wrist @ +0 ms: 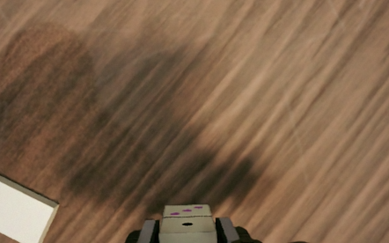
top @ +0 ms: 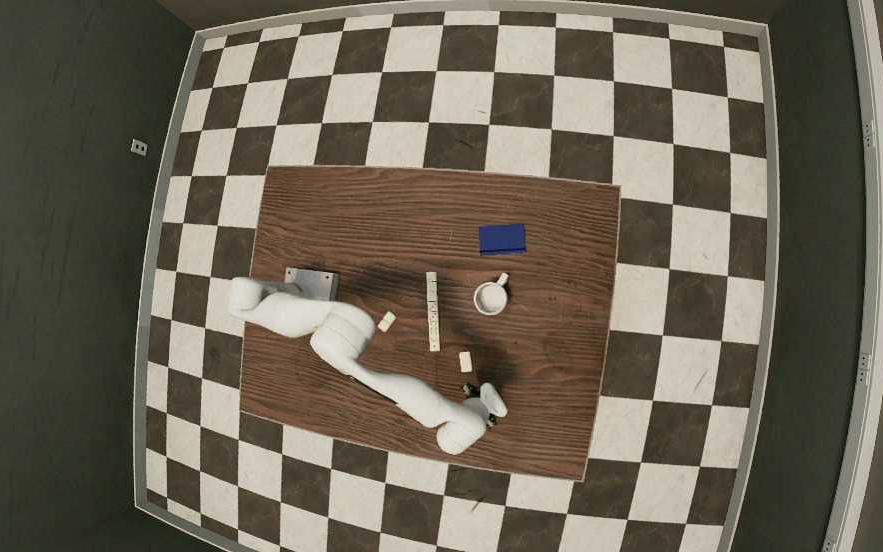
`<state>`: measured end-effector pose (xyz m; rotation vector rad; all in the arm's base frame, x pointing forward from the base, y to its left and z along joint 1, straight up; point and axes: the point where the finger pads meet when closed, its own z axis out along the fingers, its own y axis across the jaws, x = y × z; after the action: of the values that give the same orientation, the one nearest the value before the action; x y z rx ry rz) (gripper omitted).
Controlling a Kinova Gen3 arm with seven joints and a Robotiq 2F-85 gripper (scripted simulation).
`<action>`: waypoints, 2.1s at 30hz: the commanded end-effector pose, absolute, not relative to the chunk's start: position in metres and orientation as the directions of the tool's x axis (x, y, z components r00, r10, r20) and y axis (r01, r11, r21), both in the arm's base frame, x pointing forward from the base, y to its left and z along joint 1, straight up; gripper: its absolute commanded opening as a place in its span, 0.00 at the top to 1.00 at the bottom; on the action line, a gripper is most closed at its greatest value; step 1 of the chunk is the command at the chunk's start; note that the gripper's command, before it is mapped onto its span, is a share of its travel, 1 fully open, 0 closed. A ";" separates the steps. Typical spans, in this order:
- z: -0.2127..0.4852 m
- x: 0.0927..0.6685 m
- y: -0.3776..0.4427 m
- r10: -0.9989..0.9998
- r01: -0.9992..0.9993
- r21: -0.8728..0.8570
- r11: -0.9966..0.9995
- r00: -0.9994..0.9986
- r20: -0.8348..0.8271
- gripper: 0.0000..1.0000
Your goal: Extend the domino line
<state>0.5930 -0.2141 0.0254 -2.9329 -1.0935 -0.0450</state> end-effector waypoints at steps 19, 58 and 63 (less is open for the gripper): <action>0.027 0.592 -0.216 0.654 0.655 0.002 -0.756 0.754 0.059 0.64; 0.027 0.588 -0.219 0.649 0.655 0.002 -0.756 0.749 0.132 0.64; 0.027 0.588 -0.219 0.649 0.655 0.002 -0.756 0.748 0.138 0.64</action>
<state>0.5877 -0.2187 0.0254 -2.8933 -1.0789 -0.1957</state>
